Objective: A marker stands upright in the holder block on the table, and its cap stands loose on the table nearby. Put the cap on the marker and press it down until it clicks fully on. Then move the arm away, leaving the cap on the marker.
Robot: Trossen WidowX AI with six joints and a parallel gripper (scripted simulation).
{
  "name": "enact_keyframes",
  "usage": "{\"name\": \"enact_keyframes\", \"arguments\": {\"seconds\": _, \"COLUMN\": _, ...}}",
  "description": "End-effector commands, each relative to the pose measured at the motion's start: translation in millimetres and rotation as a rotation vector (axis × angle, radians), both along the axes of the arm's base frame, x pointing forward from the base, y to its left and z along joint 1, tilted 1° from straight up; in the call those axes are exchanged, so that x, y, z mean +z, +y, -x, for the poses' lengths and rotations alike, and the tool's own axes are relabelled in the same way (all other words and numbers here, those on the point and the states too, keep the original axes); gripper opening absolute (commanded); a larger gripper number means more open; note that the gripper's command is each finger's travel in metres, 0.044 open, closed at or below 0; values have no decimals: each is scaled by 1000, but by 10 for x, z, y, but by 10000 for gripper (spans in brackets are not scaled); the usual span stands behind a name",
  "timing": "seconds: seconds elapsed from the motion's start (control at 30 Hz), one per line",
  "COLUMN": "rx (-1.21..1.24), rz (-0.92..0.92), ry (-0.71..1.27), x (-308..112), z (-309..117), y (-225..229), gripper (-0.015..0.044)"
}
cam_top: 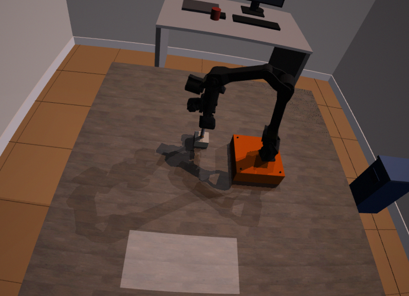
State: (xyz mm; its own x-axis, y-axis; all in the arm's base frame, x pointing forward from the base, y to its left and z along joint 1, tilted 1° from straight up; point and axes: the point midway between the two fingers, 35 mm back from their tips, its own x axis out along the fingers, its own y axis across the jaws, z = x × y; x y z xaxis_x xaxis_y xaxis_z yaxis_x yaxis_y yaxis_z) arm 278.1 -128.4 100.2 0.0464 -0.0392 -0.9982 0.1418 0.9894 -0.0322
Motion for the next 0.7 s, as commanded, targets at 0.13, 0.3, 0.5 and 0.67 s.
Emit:
{"name": "enact_keyframes", "arguments": {"seconds": 0.13, "rx": 4, "rz": -5, "ry": 4, "x": -134, "z": -6, "y": 0, "gripper": 0}}
{"name": "enact_keyframes", "arguments": {"seconds": 0.3, "rx": 4, "rz": -5, "ry": 4, "x": -215, "z": -9, "y": -3, "gripper": 0}}
{"name": "enact_keyframes", "arguments": {"seconds": 0.5, "rx": 4, "rz": -5, "ry": 4, "x": -312, "z": -9, "y": -5, "gripper": 0}}
{"name": "enact_keyframes", "arguments": {"seconds": 0.67, "rx": 4, "rz": -5, "ry": 4, "x": -392, "z": -7, "y": -5, "gripper": 0}}
